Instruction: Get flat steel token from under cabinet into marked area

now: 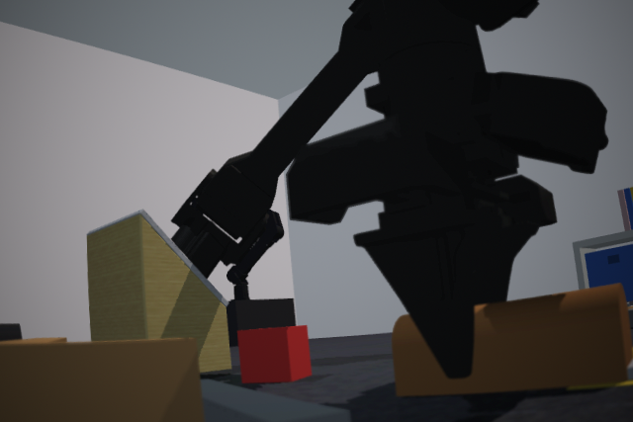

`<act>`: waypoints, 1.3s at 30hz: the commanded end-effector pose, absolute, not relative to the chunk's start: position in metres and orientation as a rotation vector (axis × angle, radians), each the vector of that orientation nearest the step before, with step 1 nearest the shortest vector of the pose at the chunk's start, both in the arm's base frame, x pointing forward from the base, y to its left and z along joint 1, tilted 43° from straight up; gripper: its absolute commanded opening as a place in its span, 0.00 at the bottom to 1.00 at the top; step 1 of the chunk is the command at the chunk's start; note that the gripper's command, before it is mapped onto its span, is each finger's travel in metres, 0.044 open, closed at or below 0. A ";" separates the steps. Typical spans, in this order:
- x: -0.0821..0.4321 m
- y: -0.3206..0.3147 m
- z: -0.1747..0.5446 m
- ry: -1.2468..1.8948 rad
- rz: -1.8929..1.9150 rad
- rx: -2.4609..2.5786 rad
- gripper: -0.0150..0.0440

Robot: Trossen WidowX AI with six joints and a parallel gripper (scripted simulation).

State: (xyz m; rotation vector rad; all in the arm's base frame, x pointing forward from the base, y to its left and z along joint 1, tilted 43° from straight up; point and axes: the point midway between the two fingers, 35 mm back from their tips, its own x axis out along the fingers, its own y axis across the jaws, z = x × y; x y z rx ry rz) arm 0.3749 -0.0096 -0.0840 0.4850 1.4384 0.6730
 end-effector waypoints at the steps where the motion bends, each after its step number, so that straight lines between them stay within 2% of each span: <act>1: 0.381 -0.010 -0.084 1.438 0.670 0.484 0.25; 39: 0.414 -0.007 -0.081 1.436 0.671 0.484 0.25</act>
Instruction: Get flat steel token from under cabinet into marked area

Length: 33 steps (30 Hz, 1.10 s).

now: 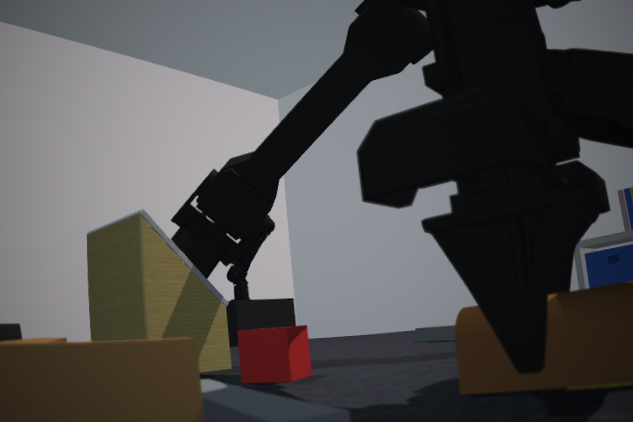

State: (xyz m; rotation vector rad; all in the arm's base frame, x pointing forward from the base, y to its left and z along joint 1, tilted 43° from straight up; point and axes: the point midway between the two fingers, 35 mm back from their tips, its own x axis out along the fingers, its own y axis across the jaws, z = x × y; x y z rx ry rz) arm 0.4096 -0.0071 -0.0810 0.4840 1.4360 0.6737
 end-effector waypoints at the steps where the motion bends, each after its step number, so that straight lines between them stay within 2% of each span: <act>1: 0.415 -0.007 -0.081 1.436 0.671 0.484 0.25; 33: 0.422 0.011 -0.067 1.435 0.672 0.485 0.25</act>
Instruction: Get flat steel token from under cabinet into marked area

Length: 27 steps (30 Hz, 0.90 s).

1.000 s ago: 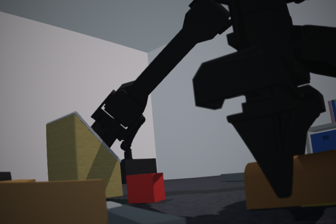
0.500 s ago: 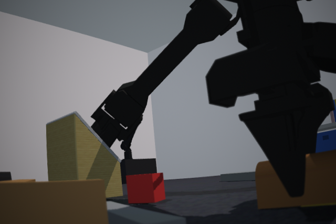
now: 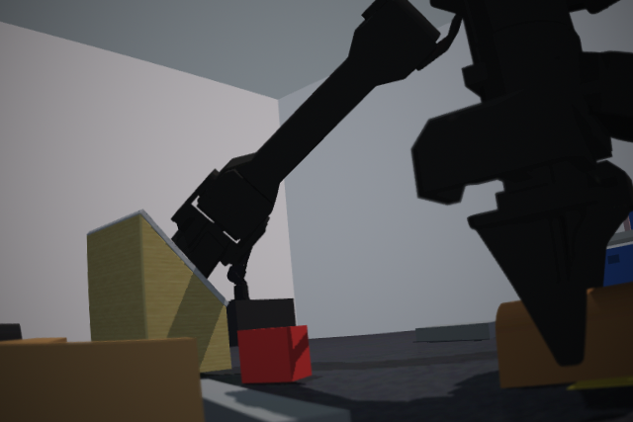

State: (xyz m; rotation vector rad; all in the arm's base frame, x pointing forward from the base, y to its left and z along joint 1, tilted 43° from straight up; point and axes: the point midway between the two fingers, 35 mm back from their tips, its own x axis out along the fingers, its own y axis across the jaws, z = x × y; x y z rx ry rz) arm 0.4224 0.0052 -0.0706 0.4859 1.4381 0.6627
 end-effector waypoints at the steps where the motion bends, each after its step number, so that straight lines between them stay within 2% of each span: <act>1: 0.422 0.011 -0.067 1.435 0.672 0.485 0.25; 27: 0.405 0.008 -0.070 1.436 0.672 0.485 0.25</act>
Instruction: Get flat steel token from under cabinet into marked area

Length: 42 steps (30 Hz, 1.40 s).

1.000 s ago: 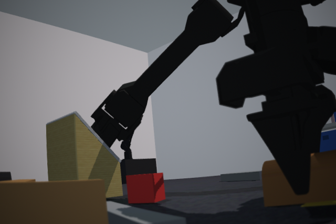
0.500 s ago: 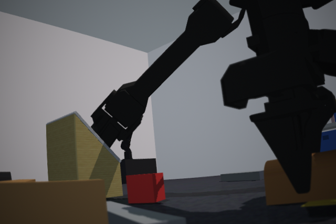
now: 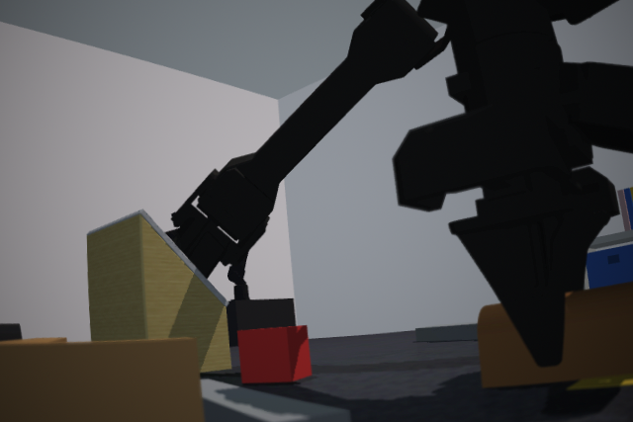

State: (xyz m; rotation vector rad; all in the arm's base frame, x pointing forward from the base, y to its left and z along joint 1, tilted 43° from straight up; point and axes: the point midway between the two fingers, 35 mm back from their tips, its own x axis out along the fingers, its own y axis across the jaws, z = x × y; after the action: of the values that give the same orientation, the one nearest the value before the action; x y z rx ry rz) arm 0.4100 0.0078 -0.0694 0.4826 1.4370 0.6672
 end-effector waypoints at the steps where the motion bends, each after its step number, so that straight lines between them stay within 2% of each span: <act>1: 0.404 0.008 -0.070 1.436 0.672 0.485 0.25; 42: 0.366 0.004 -0.075 1.439 0.671 0.486 0.25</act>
State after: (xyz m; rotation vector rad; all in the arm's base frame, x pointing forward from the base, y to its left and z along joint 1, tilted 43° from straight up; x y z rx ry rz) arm 0.3725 0.0040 -0.0740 0.4862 1.4342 0.6703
